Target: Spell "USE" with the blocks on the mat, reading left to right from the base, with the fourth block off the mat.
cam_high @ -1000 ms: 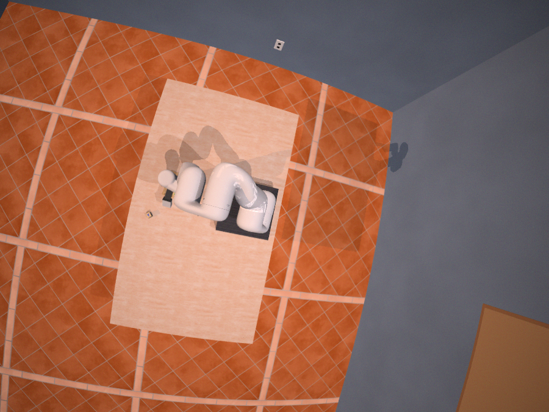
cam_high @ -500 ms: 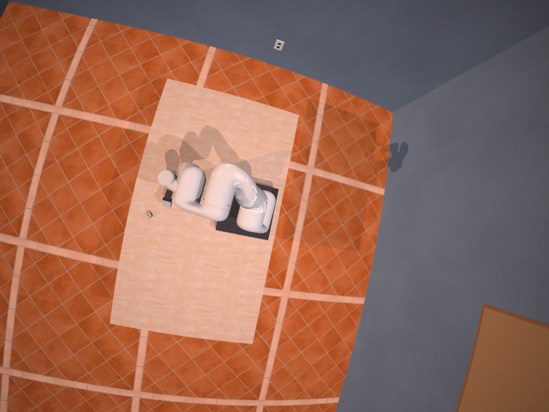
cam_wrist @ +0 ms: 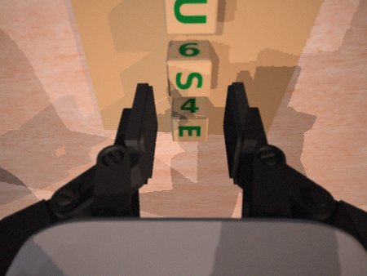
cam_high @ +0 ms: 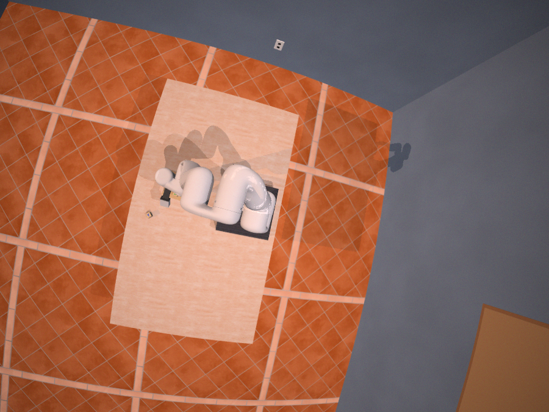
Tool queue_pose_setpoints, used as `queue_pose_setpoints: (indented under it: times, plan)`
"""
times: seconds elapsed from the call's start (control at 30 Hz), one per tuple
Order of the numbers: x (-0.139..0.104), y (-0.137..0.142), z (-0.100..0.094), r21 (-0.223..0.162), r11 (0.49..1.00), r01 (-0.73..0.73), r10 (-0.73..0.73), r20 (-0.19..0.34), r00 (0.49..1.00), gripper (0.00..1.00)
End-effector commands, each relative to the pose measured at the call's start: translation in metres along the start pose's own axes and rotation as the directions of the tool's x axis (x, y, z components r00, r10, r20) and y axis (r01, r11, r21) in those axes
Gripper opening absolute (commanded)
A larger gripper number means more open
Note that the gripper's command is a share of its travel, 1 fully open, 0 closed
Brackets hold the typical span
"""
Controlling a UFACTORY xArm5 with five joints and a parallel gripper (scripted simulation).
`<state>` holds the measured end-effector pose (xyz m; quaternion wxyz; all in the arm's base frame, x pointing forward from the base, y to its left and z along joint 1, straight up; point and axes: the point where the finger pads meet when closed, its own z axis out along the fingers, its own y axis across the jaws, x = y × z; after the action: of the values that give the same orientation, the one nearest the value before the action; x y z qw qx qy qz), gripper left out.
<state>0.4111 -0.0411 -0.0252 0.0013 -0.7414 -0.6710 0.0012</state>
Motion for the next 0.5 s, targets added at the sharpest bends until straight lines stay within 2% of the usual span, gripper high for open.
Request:
queue_pose_setpoints:
  times: [0.0, 0.2, 0.4, 0.43, 0.47]
  plan:
    - [0.0, 0.001, -0.018, -0.002, 1.0, 0.0, 0.0, 0.0, 1.0, 0.42]
    - [0.0, 0.001, -0.042, -0.002, 1.0, 0.0, 0.0, 0.0, 1.0, 0.42]
    - [0.0, 0.0, -0.048, -0.002, 1.0, 0.0, 0.0, 0.0, 1.0, 0.42]
    - [0.0, 0.0, -0.048, -0.002, 1.0, 0.0, 0.0, 0.0, 1.0, 1.0]
    - [0.0, 0.0, -0.048, -0.002, 1.0, 0.0, 0.0, 0.0, 1.0, 1.0]
